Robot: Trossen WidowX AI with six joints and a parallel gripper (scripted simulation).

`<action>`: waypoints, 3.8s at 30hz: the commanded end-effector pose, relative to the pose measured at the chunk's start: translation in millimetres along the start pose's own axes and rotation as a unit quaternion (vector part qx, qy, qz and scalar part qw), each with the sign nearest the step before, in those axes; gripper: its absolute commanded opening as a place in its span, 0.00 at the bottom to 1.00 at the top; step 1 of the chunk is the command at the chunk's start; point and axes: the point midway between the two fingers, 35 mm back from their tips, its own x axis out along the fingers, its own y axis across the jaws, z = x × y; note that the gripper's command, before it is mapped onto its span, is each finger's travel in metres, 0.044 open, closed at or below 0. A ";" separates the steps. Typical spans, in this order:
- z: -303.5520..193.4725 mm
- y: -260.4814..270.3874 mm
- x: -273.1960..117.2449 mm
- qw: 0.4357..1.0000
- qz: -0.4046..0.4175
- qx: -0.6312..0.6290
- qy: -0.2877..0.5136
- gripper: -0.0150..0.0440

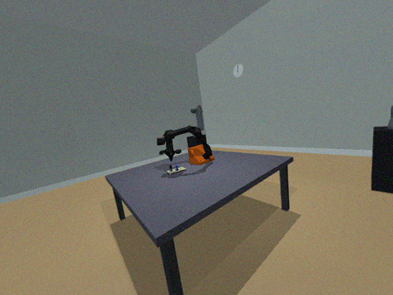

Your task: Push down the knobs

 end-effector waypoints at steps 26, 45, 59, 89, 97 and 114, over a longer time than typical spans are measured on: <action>-3.5 -13.7 -4.2 0.879 0.016 -0.477 -0.011 0.25; -5.4 -19.6 -4.7 0.744 0.018 -0.668 -0.021 0.25; -5.0 -18.4 18.8 0.744 0.018 -0.668 -0.021 0.25; -4.8 -17.2 36.9 0.744 0.018 -0.668 -0.022 0.25; -4.8 -17.0 39.0 0.744 0.018 -0.668 -0.022 0.25; -4.8 -17.0 38.6 0.744 0.018 -0.668 -0.022 0.25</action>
